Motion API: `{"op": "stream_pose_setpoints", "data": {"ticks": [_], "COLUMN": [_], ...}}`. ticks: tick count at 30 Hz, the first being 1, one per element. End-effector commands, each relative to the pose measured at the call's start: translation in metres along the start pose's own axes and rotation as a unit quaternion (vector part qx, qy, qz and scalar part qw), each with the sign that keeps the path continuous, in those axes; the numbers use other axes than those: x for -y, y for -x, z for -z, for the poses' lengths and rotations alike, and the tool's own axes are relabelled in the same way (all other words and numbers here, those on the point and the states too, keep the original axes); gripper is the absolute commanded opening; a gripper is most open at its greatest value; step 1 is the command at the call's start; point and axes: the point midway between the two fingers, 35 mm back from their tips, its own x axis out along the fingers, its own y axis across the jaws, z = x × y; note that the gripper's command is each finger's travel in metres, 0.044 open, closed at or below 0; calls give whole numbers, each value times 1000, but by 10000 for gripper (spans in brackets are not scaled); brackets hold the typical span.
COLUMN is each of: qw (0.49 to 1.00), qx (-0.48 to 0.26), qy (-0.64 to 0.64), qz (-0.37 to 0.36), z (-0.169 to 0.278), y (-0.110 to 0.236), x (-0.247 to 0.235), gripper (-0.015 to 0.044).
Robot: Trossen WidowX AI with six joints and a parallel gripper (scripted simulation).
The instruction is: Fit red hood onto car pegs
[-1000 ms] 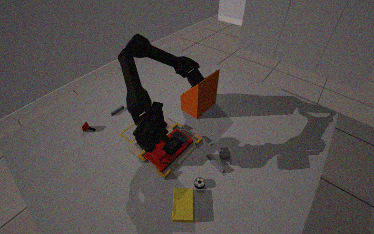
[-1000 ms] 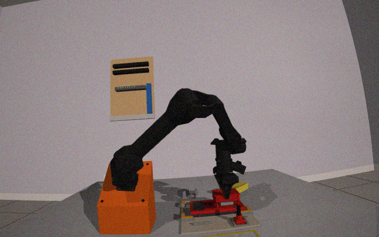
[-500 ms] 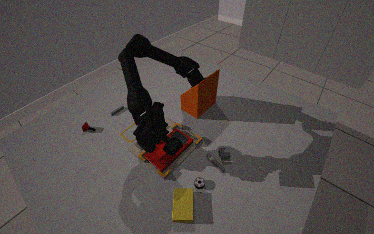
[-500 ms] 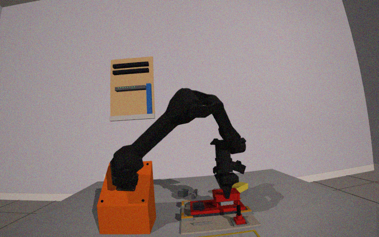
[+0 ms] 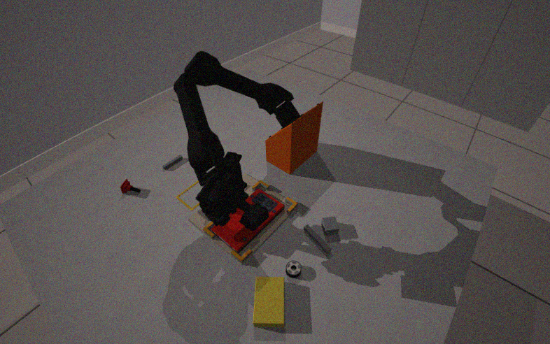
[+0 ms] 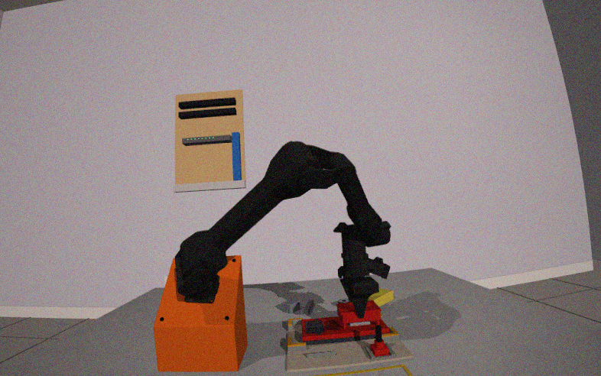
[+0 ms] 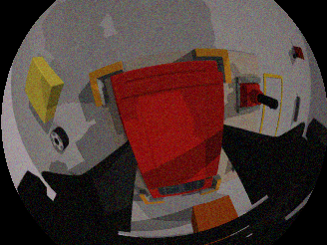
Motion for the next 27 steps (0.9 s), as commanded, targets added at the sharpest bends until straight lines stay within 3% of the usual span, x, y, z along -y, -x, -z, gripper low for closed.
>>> {"op": "stream_pose_setpoints", "data": {"ticks": [1,27], "qw": [1000,1000], "qx": [2,1], "qy": [1,1], "qz": [1,1], "z": [-1,0], "y": [-2,-12], "x": [0,0], "gripper": [0,0]}}
